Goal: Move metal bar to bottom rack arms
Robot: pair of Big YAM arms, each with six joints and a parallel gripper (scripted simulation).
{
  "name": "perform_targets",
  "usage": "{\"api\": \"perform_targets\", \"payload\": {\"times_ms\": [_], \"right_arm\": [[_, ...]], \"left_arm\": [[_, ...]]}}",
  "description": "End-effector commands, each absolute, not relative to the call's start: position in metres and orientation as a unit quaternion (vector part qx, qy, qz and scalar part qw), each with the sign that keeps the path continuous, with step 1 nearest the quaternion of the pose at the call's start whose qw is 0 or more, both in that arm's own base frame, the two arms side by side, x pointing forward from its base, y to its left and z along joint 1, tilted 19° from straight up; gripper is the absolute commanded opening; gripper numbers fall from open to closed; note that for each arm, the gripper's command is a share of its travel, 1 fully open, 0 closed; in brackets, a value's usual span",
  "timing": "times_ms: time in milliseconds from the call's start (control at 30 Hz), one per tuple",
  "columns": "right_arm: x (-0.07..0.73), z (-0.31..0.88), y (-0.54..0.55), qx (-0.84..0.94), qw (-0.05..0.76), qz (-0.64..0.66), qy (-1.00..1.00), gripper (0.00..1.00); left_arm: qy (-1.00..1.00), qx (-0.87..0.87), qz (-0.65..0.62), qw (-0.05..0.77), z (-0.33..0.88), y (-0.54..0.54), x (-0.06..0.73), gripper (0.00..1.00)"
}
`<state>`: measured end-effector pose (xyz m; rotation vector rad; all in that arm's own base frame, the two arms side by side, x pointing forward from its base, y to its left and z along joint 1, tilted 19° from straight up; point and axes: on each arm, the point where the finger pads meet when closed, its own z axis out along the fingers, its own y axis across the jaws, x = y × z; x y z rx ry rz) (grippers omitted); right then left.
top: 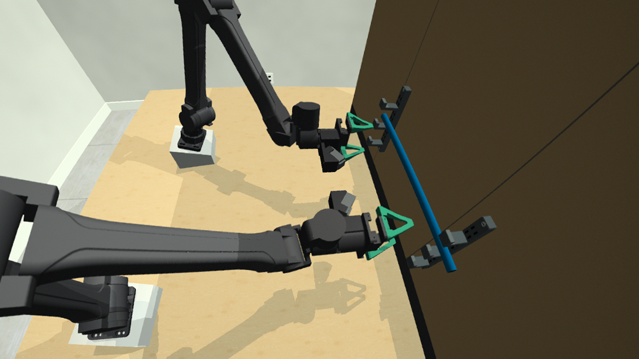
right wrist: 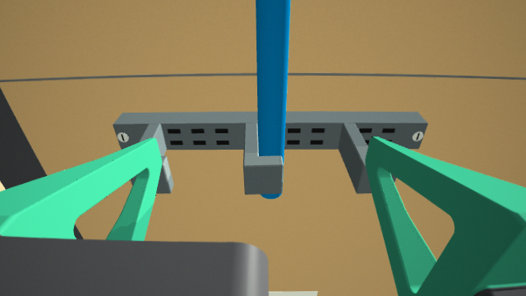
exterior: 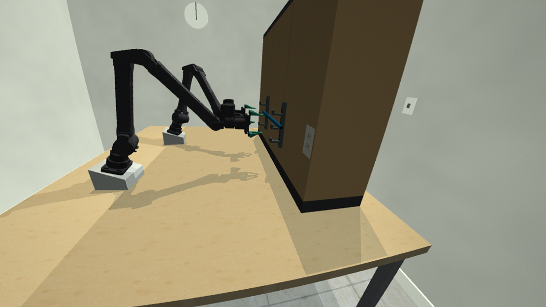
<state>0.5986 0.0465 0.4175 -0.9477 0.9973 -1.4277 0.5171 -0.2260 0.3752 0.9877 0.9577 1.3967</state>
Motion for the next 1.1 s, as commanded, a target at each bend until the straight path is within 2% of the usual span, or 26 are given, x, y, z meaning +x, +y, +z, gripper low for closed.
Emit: {"api": "perform_targets", "payload": {"times_ms": [0,1067], "right_arm": [[0.6057,0.4592,0.0391,-0.370,0.563,-0.620,0.402,1.00],[0.6055,0.4639,0.0381,-0.370,0.562,-0.620,0.403,1.00]], "left_arm": [[0.393,0.381,0.594,0.590,0.4249,-0.2373,0.5193,1.00],[0.394,0.380,0.594,0.590,0.4344,-0.2371,0.5177,1.00]]}}
